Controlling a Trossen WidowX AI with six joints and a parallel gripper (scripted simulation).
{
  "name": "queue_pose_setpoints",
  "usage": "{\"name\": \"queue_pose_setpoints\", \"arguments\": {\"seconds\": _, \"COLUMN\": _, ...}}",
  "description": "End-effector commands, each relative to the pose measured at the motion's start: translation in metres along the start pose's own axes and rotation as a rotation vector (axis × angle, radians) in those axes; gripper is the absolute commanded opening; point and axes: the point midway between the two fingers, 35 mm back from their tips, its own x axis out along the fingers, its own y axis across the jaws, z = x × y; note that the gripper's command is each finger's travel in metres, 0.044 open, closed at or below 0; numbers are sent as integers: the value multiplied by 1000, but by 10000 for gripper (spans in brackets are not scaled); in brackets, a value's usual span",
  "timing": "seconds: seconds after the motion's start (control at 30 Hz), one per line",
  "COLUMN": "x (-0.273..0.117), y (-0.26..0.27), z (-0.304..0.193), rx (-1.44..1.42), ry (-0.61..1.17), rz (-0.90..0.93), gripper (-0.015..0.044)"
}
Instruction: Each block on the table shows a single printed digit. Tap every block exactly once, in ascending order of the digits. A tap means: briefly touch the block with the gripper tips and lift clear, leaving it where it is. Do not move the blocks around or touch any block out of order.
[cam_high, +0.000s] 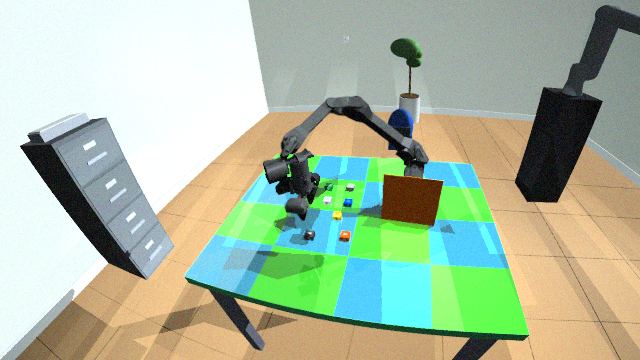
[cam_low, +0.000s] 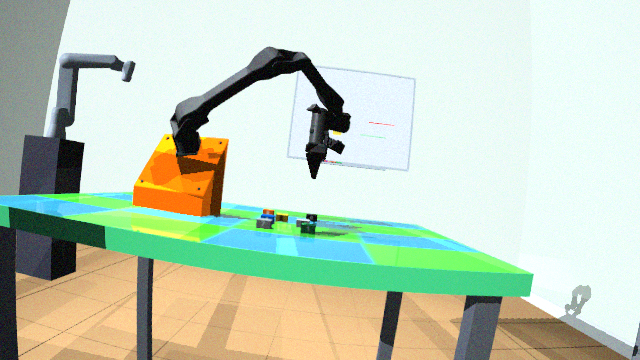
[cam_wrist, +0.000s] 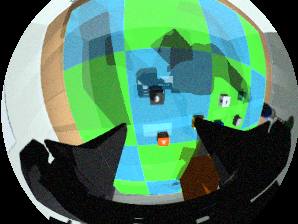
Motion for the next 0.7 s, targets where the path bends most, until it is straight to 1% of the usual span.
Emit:
{"name": "queue_pose_setpoints", "arguments": {"seconds": 0.0, "x": -3, "y": -39, "z": 9, "rx": 3, "ry": -2, "rz": 2, "gripper": 400}}
{"name": "queue_pose_setpoints", "arguments": {"seconds": 0.17, "x": -5, "y": -124, "z": 11, "rx": 0, "ry": -4, "rz": 3, "gripper": 400}}
{"name": "queue_pose_setpoints", "arguments": {"seconds": 0.33, "x": 0, "y": -202, "z": -7, "rx": 2, "ry": 1, "rz": -14, "gripper": 400}}
{"name": "queue_pose_setpoints", "arguments": {"seconds": 0.4, "x": 1, "y": -212, "z": -11, "rx": 3, "ry": 3, "rz": -17, "gripper": 400}}
{"name": "queue_pose_setpoints", "arguments": {"seconds": 0.67, "x": 1, "y": -212, "z": -11, "rx": 3, "ry": 3, "rz": -17, "gripper": 400}}
